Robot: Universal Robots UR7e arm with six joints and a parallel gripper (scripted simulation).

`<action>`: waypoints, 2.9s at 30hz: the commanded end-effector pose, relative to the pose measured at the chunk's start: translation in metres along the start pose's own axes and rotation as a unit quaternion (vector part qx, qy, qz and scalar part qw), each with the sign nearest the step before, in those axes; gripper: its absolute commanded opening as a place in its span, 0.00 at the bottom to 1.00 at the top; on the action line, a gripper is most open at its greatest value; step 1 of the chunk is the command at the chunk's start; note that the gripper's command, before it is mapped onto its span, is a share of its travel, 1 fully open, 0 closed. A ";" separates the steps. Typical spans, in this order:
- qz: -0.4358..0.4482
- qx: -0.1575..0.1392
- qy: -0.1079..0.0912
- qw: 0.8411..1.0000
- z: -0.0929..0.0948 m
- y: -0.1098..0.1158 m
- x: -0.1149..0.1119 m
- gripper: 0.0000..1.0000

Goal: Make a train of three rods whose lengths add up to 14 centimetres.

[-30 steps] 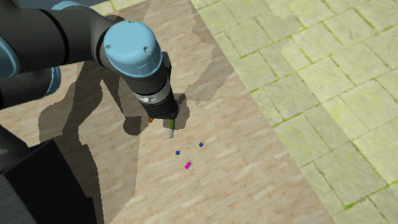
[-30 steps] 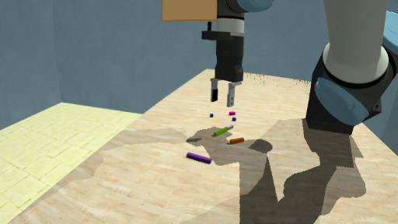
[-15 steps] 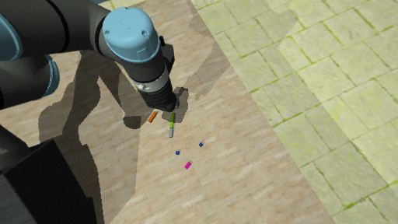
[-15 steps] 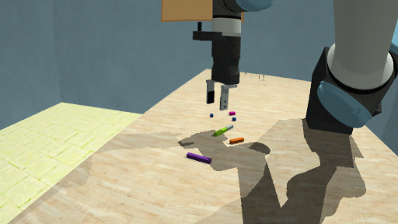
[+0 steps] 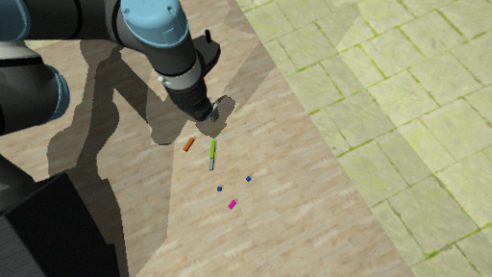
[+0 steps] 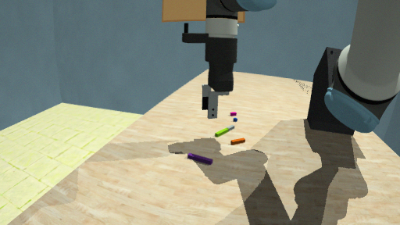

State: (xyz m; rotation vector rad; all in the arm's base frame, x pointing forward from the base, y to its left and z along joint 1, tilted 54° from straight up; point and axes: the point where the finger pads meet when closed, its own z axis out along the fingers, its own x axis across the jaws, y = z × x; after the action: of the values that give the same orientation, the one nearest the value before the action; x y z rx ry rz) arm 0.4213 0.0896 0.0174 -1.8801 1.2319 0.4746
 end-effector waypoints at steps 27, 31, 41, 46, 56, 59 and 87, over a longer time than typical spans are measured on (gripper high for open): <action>0.327 0.001 -0.006 0.945 0.013 -0.036 -0.073 1.00; 0.336 0.001 -0.006 0.942 0.013 -0.037 -0.076 1.00; 0.339 0.001 -0.006 0.941 0.013 -0.037 -0.077 0.54; 0.339 0.001 -0.006 0.941 0.013 -0.037 -0.077 0.54; 0.339 0.001 -0.006 0.941 0.013 -0.037 -0.077 0.54; 0.339 0.001 -0.006 0.941 0.013 -0.037 -0.077 0.54; 0.339 0.000 -0.005 0.941 0.018 -0.037 -0.077 0.54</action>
State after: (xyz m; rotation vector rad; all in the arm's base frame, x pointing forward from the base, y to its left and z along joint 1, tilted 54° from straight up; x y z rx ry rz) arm 0.4211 0.1531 0.0763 -1.4042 1.8640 0.8403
